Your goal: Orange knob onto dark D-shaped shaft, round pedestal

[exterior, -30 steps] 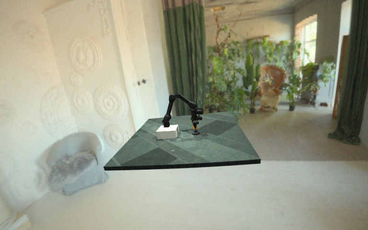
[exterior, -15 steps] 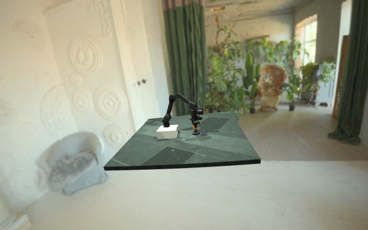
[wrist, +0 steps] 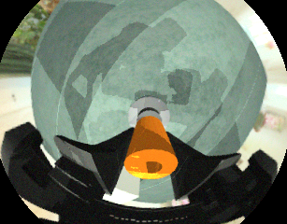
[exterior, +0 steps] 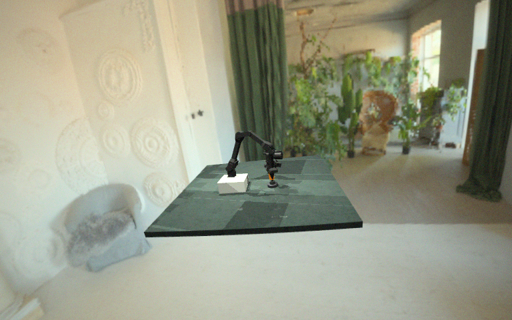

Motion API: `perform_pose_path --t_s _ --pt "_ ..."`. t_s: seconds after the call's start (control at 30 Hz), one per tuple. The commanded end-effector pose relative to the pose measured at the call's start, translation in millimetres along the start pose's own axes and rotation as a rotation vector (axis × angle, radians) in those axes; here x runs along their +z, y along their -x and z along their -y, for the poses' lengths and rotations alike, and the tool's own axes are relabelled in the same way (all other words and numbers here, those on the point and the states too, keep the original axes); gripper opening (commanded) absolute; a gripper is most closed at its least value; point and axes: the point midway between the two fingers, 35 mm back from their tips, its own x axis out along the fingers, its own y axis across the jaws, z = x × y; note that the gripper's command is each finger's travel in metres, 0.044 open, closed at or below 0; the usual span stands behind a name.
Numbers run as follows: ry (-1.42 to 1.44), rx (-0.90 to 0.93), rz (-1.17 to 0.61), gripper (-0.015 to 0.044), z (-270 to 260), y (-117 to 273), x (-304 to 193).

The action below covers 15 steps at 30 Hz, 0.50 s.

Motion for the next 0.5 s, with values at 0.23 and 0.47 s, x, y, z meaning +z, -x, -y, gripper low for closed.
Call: perform_pose_path --t_s 0.23,0.47 --pt "0.032 0.003 0.001 0.0 -0.8 5.1 0.4" --pt "0.216 0.003 0.001 0.0 0.3 5.8 2.2"
